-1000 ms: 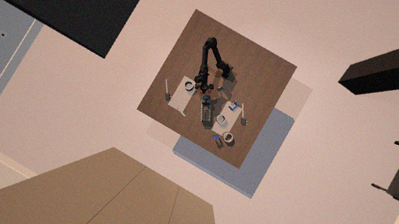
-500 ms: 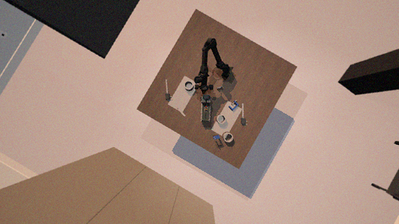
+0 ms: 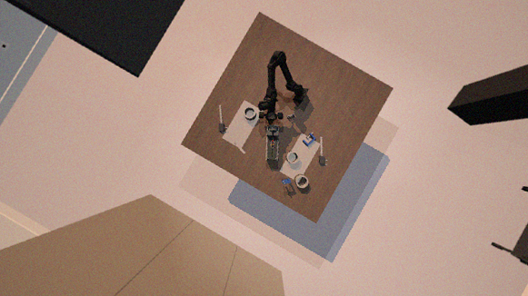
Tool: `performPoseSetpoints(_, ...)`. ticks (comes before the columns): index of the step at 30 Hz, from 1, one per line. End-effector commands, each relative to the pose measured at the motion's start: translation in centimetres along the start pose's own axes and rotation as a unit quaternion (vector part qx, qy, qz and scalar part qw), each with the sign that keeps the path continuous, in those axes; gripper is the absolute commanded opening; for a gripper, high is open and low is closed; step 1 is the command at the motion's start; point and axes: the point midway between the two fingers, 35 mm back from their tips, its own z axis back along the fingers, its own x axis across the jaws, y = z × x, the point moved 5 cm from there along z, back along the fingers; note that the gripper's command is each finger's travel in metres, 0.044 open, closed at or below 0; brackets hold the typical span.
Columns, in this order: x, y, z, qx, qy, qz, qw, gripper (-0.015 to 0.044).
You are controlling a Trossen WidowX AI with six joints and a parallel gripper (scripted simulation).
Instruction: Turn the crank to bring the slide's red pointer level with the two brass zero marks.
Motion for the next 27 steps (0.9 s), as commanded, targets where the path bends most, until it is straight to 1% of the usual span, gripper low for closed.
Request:
performPoseSetpoints(1,0.62,0.41,-0.49,0.006,-0.006,0.001,1.000,0.0000)
performPoseSetpoints(27,1.57,0.67,-0.75,0.006,-0.006,0.001,1.000,0.0000)
